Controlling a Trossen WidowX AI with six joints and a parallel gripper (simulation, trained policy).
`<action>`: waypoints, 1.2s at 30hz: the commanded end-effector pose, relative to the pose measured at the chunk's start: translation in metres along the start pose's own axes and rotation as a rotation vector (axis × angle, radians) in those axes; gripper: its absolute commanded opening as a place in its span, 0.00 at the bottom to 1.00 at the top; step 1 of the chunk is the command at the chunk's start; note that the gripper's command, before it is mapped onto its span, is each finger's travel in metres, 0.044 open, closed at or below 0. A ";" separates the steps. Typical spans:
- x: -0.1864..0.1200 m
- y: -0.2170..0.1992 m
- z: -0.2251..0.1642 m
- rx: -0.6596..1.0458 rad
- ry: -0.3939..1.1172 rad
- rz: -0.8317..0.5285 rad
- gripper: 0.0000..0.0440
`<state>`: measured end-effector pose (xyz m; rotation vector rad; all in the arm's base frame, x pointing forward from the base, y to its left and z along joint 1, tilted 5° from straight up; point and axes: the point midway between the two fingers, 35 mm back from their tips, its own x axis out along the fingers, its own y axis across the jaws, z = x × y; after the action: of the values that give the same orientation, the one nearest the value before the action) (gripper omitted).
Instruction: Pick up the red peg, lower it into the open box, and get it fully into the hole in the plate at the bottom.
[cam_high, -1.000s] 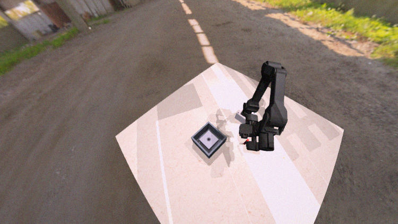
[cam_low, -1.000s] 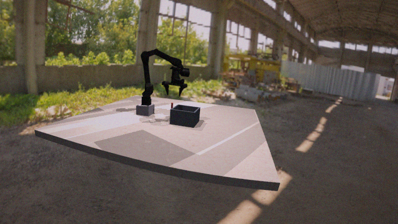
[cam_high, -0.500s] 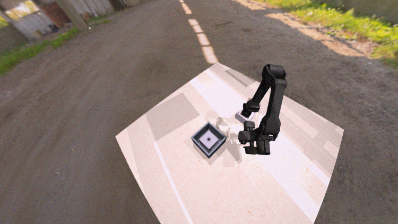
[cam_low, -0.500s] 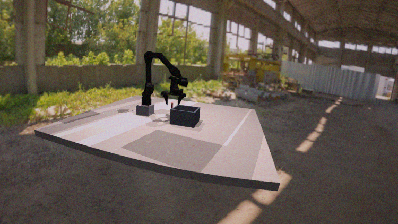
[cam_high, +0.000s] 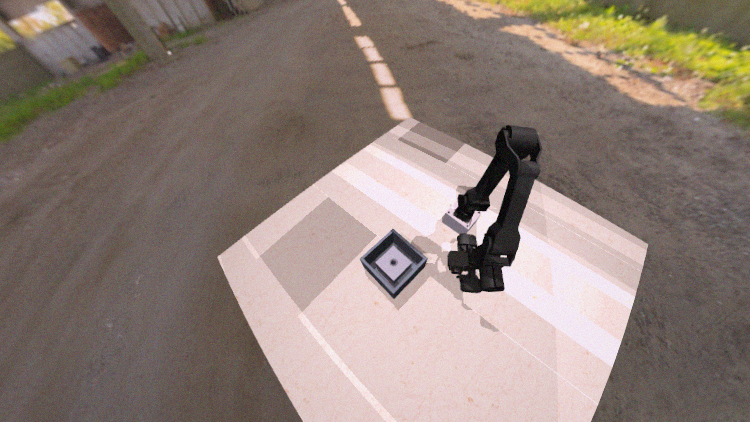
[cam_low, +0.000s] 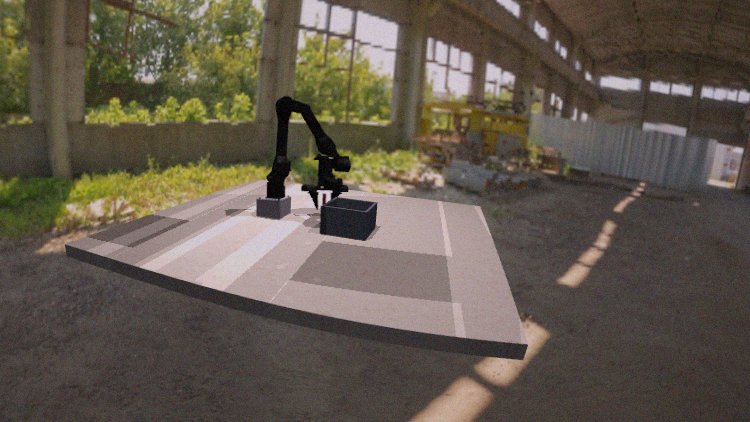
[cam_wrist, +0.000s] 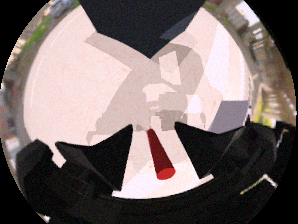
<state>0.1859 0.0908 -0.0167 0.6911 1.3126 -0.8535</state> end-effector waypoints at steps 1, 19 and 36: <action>0.001 0.001 -0.003 0.002 0.030 0.001 0.49; -0.024 0.010 0.021 -0.077 -0.012 0.027 0.00; -0.076 0.022 0.079 -0.145 -0.151 0.041 0.00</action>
<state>0.2353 0.0543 0.0584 0.5431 1.2279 -0.7536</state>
